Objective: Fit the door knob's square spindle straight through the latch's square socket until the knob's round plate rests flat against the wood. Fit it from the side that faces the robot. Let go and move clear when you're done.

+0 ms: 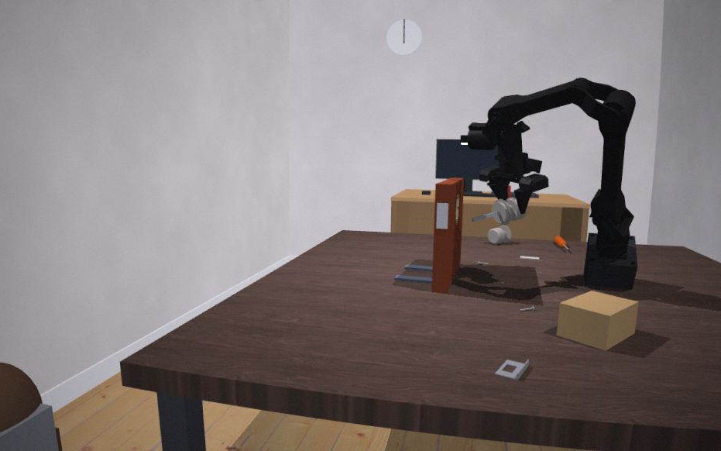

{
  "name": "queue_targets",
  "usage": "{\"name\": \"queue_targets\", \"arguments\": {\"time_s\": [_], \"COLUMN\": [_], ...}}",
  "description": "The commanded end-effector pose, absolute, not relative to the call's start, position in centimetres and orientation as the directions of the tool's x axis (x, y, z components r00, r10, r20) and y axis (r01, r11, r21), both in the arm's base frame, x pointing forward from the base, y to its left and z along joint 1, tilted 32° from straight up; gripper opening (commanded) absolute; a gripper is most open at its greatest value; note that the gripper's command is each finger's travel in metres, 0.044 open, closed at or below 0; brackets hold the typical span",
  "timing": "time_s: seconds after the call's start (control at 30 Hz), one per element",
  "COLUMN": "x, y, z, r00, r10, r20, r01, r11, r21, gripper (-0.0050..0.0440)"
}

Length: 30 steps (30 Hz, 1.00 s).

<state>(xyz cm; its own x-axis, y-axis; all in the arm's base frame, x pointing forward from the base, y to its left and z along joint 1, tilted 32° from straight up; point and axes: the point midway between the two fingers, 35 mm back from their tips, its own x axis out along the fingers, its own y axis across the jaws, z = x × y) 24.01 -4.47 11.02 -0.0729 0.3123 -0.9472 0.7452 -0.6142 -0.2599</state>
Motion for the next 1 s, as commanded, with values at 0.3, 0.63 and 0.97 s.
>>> {"name": "queue_targets", "arguments": {"time_s": [0.3, 0.63, 0.97], "x": [24.1, 23.9, 23.7], "y": [-3.7, -3.1, -2.6], "z": [13.1, 14.2, 15.1], "r00": [-0.047, -0.040, -0.034], "r10": [0.269, 0.251, 0.237], "r20": [-0.962, -0.967, -0.971], "r01": [0.480, 0.253, 0.072], "r11": [-0.839, -0.934, -0.968], "r21": [-0.258, -0.252, -0.239], "gripper": [0.0000, 0.0000, 0.0000]}}
